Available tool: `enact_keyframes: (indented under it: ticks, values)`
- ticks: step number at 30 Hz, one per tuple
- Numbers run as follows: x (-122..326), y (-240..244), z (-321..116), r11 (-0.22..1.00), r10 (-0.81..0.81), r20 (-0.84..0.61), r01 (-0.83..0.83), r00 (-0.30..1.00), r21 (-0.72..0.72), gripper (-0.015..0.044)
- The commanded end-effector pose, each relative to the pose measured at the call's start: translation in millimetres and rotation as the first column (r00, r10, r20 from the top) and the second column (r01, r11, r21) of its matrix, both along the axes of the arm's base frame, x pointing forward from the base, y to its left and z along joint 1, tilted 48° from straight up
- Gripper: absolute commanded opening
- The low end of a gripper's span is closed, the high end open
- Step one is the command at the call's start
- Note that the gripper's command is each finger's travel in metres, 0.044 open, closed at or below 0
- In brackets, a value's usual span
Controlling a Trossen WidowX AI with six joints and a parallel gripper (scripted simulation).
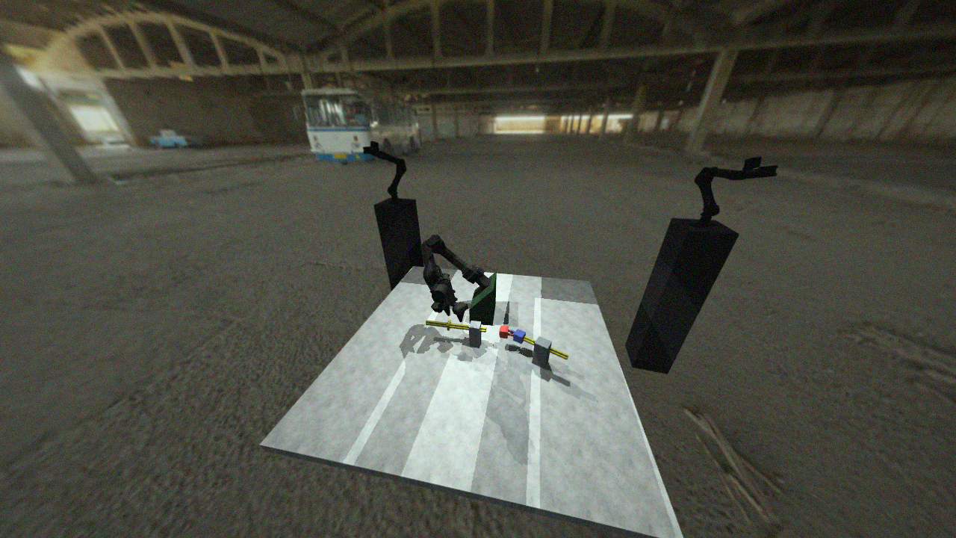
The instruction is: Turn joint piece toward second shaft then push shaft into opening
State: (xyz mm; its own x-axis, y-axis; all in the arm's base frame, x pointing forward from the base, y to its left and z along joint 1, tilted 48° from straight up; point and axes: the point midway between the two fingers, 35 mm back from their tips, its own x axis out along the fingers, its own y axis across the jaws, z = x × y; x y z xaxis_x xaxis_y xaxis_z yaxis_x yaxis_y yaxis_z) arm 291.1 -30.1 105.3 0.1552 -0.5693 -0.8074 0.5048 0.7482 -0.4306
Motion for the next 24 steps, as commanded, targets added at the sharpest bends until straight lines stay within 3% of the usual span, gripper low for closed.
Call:
enact_keyframes:
  ticks: [1,15,24]
  values:
    - [-0.5,-15.3,19.7,0.991,0.108,-0.082,-0.114,0.991,-0.073,0.0440]
    - [-12.5,-58.4,72.2,0.880,0.325,-0.420,-0.434,0.847,-0.195,0.0440]
    - [-13.3,-60.6,74.6,0.874,0.328,-0.434,-0.444,0.839,-0.198,0.0440]
